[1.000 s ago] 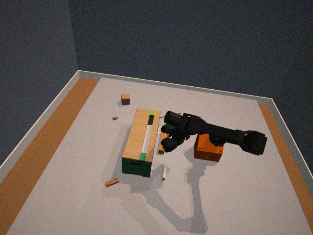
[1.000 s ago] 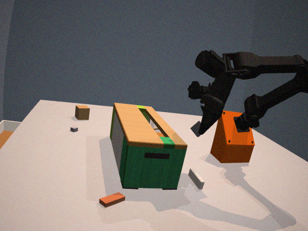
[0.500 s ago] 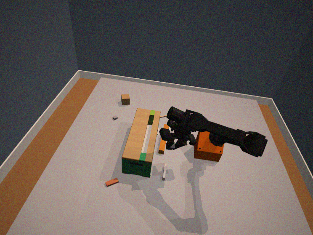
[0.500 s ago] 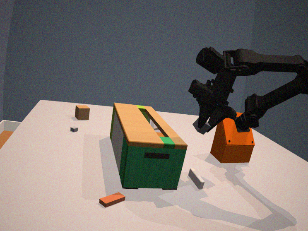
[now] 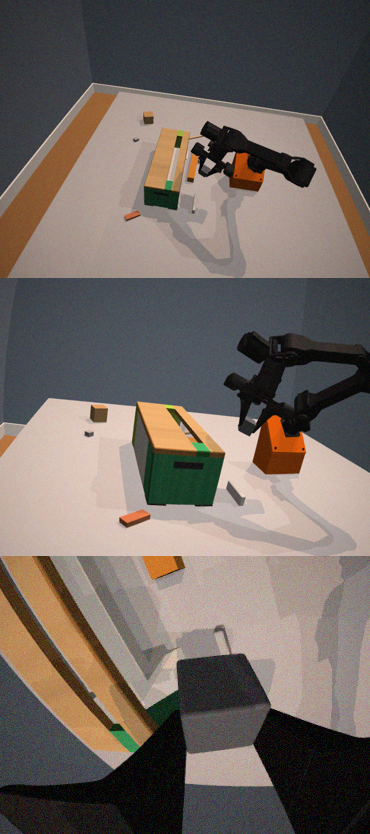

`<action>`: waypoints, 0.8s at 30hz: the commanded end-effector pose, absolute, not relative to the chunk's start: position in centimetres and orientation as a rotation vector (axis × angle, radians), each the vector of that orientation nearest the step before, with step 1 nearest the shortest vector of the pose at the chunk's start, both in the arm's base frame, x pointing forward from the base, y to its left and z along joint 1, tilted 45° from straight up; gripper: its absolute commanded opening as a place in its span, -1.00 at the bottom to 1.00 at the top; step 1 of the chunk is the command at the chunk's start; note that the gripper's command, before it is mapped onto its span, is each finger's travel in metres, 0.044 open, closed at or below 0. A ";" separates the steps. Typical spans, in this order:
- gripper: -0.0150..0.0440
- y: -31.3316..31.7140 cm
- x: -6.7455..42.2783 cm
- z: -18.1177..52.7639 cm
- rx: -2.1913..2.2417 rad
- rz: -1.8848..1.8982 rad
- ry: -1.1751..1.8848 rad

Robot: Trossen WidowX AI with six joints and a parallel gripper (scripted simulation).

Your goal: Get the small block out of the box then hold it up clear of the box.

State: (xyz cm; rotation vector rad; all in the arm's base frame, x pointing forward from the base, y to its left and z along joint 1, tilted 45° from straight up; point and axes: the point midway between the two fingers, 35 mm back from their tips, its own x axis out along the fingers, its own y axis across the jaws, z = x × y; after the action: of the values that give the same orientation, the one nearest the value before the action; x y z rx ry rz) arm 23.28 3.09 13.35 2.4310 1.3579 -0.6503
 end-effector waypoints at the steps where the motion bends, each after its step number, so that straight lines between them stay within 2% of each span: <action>1: -0.49 2.8 23.1 13.6 2.583 -0.774 1.352; 15: -0.49 2.0 22.5 14.3 3.048 -1.248 1.288; 24: -0.49 2.0 22.5 14.3 3.069 -1.273 1.283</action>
State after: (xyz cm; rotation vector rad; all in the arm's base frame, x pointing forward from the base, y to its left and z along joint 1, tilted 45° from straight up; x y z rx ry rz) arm 22.50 1.97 14.26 3.0545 1.2818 -1.2638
